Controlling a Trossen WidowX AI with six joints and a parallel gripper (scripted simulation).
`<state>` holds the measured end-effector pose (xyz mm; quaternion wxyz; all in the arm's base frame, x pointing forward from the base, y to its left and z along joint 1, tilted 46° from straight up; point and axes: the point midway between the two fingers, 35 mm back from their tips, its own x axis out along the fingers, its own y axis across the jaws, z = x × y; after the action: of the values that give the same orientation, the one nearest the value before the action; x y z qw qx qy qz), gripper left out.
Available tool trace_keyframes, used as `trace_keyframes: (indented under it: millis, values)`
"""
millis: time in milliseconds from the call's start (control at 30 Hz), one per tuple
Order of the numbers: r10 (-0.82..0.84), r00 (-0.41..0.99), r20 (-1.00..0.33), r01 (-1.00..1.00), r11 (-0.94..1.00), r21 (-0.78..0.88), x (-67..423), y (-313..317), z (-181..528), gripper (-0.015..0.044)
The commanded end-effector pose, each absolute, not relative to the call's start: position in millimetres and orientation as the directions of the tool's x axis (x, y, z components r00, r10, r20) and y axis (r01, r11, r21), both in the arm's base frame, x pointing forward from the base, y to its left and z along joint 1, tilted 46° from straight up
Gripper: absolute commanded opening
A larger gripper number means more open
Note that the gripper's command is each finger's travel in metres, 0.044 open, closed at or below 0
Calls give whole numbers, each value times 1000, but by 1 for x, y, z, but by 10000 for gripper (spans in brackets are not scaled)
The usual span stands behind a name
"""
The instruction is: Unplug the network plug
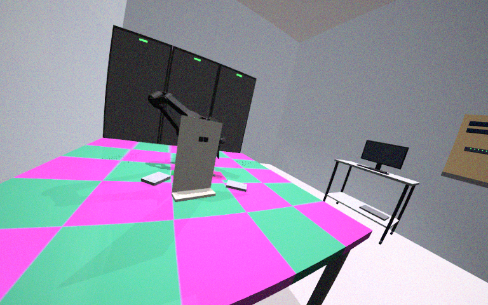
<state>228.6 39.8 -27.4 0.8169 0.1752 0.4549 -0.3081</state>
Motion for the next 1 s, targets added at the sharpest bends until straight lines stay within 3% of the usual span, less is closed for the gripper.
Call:
trace_keyframes:
  millis: [0, 967]
  values:
    - [-346, 400, -849, 665, 746, 9, 229, 44, -22, 156]
    - [-343, 396, -852, 663, 748, 7, 232, 84, 17, 156]
